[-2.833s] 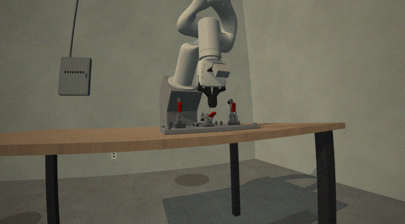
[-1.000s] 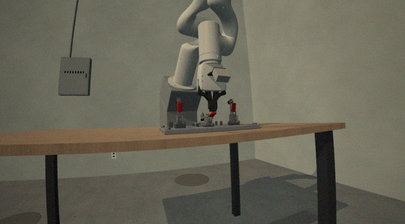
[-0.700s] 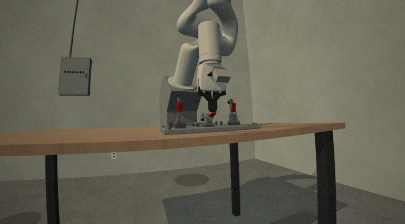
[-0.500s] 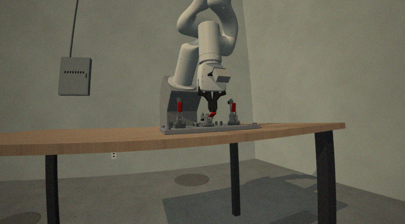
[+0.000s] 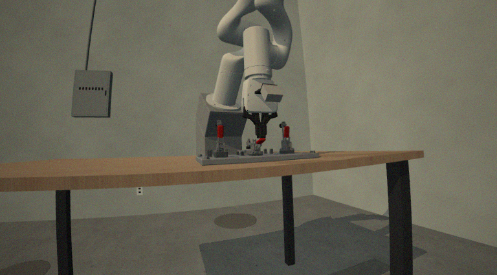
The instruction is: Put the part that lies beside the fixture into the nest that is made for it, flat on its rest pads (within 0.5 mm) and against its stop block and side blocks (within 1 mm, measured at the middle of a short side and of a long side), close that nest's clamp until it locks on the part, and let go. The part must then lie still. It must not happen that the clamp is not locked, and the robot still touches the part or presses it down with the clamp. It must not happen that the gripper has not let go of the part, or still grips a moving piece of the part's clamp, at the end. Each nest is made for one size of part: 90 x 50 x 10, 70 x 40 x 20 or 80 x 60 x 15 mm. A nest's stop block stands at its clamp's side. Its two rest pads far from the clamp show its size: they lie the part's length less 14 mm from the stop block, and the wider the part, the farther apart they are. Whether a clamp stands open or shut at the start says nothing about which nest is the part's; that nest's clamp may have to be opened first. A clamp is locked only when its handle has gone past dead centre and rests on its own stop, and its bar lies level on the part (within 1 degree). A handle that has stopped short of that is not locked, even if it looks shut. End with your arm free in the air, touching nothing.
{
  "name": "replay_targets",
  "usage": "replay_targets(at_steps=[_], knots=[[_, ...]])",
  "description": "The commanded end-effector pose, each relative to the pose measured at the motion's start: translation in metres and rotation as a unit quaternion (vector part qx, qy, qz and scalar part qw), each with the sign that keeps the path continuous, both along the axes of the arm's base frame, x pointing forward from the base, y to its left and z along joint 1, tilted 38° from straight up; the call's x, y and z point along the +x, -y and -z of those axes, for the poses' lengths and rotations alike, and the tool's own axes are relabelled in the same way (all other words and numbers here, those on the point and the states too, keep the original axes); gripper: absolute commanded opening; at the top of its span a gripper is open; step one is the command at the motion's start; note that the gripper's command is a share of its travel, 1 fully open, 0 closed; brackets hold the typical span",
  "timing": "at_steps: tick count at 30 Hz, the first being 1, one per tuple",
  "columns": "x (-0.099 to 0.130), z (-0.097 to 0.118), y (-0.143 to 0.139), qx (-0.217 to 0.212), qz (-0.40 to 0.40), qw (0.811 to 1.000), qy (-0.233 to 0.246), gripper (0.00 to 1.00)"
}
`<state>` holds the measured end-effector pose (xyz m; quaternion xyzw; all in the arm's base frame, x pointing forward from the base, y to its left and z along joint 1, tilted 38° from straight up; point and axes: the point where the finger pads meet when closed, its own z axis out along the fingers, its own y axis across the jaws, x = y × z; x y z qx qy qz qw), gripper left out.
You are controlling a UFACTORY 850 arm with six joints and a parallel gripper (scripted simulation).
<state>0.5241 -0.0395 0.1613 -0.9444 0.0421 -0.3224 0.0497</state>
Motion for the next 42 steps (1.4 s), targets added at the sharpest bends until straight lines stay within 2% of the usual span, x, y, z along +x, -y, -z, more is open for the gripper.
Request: replay_targets(at_steps=[1,42], knots=[[0.0002,-0.0003,0.0001,0.000,0.000,1.000,0.000,0.00],[0.0026,0.0028,-0.0002,0.000,0.000,1.000,0.000,0.00]])
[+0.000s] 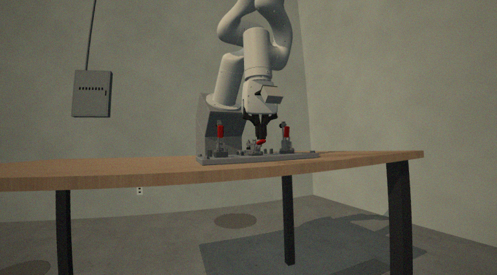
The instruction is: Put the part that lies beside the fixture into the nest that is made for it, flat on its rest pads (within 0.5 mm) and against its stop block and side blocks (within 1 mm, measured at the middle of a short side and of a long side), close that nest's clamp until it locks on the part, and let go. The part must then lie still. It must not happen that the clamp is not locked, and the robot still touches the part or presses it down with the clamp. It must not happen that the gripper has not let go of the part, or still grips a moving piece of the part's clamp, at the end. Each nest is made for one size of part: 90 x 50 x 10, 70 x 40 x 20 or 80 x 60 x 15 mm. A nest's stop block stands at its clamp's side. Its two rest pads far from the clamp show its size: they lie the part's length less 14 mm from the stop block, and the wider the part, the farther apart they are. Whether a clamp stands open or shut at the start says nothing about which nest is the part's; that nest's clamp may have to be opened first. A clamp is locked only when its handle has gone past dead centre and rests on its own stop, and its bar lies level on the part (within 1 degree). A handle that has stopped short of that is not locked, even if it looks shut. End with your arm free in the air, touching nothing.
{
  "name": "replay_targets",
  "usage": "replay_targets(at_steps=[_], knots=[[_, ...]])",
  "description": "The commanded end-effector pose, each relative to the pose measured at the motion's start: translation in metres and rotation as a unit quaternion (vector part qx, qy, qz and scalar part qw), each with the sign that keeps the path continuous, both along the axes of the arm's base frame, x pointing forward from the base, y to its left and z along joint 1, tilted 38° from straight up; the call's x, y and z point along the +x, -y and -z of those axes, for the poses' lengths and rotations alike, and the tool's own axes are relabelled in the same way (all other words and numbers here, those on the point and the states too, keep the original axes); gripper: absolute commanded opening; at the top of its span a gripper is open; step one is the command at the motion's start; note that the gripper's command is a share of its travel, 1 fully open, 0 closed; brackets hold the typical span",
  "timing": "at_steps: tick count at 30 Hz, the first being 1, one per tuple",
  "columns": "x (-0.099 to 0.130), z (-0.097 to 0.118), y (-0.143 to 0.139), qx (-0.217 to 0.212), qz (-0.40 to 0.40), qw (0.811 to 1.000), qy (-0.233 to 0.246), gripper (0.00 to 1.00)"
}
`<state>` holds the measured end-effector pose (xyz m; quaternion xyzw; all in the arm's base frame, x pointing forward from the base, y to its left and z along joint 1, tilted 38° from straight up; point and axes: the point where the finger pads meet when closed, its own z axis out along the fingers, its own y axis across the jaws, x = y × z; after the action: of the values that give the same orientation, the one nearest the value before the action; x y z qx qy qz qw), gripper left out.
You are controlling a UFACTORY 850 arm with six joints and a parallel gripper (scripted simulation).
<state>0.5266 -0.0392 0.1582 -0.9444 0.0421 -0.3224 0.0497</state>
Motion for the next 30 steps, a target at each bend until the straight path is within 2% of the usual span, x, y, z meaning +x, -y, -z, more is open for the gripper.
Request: replay_targets(at_steps=[1,30], knots=[[0.0002,-0.0003,0.0001,0.000,0.000,1.000,0.000,0.00],[0.0026,0.0028,-0.0002,0.000,0.000,1.000,0.000,0.00]])
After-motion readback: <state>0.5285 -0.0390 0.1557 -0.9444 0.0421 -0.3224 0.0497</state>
